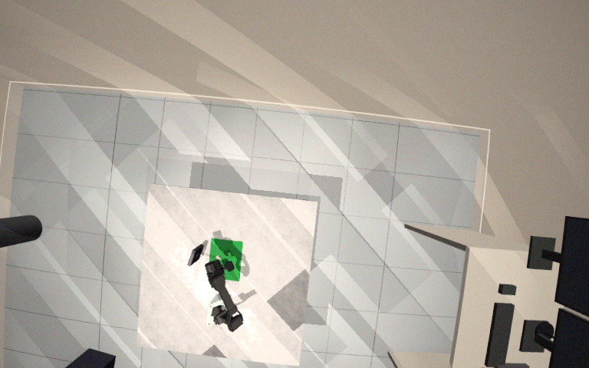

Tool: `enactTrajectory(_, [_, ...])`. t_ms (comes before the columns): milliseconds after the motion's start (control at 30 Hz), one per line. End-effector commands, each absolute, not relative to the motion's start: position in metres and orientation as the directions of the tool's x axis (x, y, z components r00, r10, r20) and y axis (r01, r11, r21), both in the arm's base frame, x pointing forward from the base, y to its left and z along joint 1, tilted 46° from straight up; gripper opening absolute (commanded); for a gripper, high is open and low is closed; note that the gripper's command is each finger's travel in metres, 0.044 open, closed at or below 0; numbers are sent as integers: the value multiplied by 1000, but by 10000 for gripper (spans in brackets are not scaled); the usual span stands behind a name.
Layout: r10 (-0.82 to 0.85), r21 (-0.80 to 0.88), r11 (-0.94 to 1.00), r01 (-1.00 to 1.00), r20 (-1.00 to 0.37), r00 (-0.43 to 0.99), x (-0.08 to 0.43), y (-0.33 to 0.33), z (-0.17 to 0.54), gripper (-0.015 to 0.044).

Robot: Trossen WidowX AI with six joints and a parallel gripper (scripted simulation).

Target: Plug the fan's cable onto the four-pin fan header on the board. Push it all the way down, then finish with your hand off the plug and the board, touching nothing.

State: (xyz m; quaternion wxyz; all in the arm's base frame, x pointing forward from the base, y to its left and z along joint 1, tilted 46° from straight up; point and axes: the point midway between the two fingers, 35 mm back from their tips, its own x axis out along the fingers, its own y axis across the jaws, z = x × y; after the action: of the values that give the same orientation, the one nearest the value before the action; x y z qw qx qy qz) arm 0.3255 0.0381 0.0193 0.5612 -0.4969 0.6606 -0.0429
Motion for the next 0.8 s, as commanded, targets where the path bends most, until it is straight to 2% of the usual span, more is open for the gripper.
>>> enactTrajectory(0, [-709,-613,496,-615,-695,121,325,32,13,440])
enactTrajectory(767, [-711,-614,495,-615,-693,121,329,5,-12,440])
